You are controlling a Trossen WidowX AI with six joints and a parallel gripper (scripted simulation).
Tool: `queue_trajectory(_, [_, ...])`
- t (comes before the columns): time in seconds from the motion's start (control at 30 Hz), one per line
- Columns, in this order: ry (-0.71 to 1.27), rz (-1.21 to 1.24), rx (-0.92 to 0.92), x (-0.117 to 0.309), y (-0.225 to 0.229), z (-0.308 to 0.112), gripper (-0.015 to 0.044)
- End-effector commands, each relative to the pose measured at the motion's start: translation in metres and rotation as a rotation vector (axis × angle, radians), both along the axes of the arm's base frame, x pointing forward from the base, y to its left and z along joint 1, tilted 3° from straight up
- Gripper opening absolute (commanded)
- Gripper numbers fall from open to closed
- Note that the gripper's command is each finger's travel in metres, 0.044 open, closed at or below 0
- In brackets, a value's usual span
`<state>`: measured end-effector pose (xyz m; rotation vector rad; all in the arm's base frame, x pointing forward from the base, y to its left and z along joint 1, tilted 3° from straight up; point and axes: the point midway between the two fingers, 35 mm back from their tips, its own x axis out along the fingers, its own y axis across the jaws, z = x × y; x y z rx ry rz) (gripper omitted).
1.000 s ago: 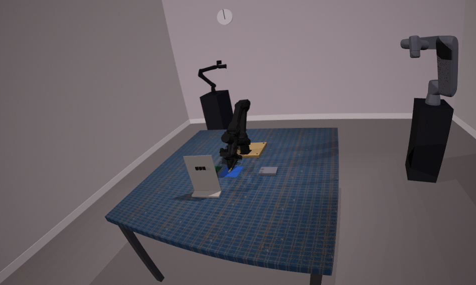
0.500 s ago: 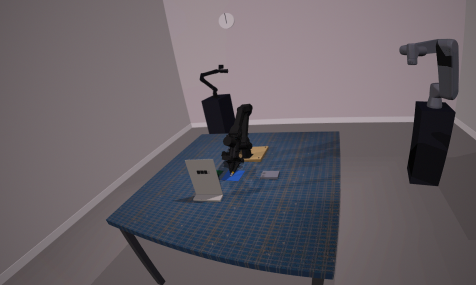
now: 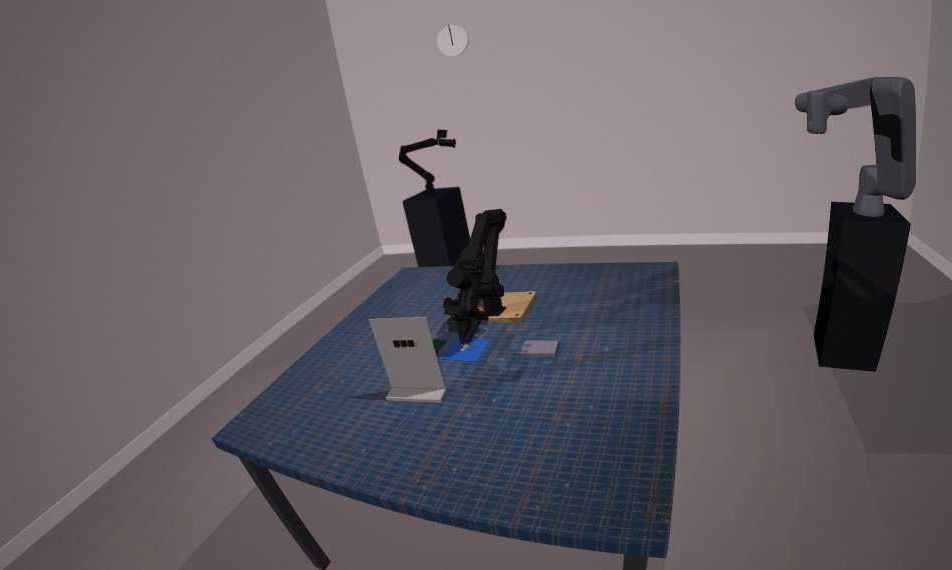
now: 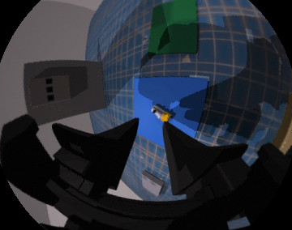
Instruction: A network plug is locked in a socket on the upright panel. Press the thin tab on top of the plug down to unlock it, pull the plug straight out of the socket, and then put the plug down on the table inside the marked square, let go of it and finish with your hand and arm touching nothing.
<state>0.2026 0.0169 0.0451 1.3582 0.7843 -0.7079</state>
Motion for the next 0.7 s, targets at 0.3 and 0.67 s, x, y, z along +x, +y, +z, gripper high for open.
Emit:
queue_trajectory(0.3, [-0.006,-0.006,-0.001,-0.005,0.000,0.011,0.0156])
queue_trajectory(0.67, [-0.006,-0.005,-0.001,-0.003,0.001,0.024,0.0156])
